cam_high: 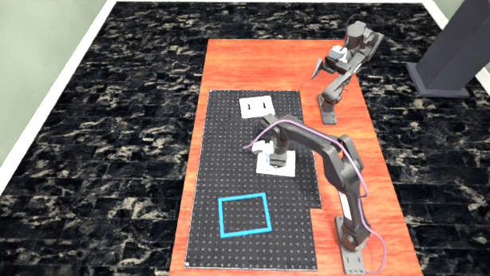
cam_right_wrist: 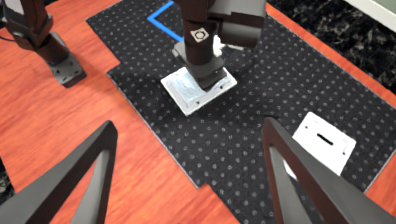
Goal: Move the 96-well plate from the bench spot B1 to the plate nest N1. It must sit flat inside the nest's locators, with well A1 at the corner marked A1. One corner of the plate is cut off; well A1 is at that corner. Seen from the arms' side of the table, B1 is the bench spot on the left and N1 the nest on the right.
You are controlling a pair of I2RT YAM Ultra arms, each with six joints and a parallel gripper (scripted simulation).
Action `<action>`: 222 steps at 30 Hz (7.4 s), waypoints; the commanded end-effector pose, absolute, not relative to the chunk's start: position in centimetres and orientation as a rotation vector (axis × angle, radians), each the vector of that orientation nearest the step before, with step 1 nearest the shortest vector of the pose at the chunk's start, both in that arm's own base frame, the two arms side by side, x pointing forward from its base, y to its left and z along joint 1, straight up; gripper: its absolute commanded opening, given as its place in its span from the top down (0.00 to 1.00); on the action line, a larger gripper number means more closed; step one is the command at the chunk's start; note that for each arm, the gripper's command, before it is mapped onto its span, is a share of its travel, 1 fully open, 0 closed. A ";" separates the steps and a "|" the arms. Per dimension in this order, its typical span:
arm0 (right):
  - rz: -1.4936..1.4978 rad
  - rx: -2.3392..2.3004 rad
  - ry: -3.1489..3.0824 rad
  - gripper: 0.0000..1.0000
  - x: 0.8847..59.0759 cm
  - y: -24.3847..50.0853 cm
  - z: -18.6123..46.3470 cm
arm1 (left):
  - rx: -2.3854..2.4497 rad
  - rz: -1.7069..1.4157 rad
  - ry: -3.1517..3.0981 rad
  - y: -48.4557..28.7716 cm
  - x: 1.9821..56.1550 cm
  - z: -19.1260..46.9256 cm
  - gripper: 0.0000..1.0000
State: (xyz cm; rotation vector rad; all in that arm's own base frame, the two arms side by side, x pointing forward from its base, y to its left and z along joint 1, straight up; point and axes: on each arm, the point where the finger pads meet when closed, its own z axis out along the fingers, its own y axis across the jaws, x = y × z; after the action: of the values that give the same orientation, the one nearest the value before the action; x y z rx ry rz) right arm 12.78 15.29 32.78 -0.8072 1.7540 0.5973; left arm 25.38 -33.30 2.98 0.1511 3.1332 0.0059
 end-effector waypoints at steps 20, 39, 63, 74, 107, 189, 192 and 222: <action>0.604 -0.788 1.726 0.00 12.7 15.0 34.0 | 0.139 0.018 3.137 -33.4 25.5 3.7 0.22; 0.604 -0.788 1.726 0.00 12.7 15.0 34.0 | 0.162 -0.031 3.113 -33.8 25.7 3.6 0.22; 0.604 -0.788 1.726 0.00 12.7 15.0 34.0 | 0.156 -0.028 3.110 -33.3 25.9 3.7 0.00; 0.604 -0.788 1.726 0.00 12.7 15.0 34.0 | 0.152 -0.064 3.088 -33.3 26.2 5.6 0.00; 0.620 -0.770 1.671 0.00 14.6 17.2 35.5 | 0.155 -0.009 2.976 -32.6 27.8 14.7 0.00; 0.242 -0.471 2.696 0.00 26.4 29.8 9.3 | 0.574 -0.389 1.877 -11.1 22.9 36.4 0.00; 0.214 -0.392 2.773 0.00 26.3 29.7 9.2 | 0.636 -0.438 1.899 -11.8 20.7 35.8 0.00; 0.033 0.179 3.119 0.00 28.8 32.0 9.1 | 0.879 -0.625 1.877 -13.1 10.1 35.3 0.00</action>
State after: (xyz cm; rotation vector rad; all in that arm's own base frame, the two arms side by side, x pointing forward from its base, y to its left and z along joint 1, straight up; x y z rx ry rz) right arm 28.42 31.75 7.32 0.1556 3.1359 -0.0118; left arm 11.21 -13.29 34.77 0.8663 1.9020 -0.6257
